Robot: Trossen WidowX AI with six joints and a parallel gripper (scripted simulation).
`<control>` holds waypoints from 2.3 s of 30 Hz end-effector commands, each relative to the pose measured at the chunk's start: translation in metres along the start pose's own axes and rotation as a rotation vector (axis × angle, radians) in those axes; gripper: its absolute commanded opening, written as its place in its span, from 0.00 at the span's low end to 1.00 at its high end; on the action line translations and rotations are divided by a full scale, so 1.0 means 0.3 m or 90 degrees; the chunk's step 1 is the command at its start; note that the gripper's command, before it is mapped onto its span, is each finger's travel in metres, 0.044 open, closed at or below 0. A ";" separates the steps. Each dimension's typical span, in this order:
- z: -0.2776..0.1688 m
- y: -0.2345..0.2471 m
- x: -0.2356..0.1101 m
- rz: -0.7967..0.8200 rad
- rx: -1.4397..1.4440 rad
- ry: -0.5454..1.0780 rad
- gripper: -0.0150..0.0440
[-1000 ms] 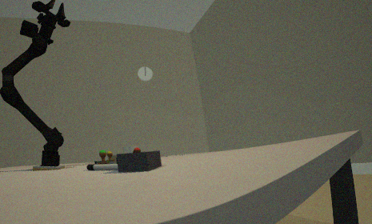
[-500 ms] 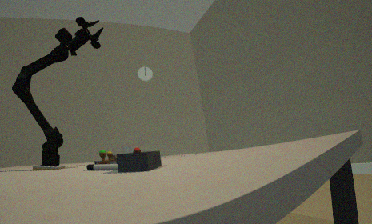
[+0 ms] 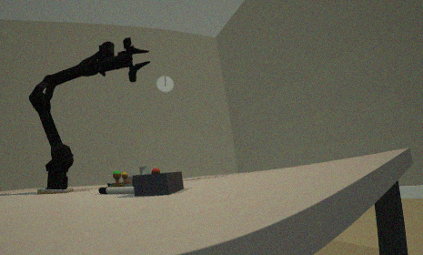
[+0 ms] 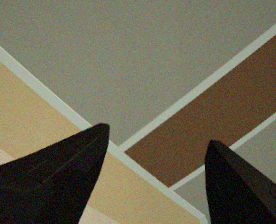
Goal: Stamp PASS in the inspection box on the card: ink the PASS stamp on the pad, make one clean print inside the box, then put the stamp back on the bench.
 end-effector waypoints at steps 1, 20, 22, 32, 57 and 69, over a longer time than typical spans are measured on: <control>-0.151 0.153 0.077 0.102 -0.008 0.097 0.61; -0.897 0.717 -0.148 0.571 0.132 0.640 0.61; -0.947 0.758 -0.223 0.621 0.169 0.704 0.61; -1.019 0.806 -0.351 0.701 0.240 0.812 0.61; -1.093 0.899 -0.353 0.701 0.240 0.811 0.61; -1.129 0.954 -0.361 0.701 0.240 0.811 0.61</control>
Point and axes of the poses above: the point midway between the two fingers, 35 mm back from their tips, its own x axis out along the fingers, its own y axis across the jaws, z = x × y, the point moved 1 cm from there along -x, back along the fingers, and after that the axes turned 13 degrees about -x, right-handed, at the moved point
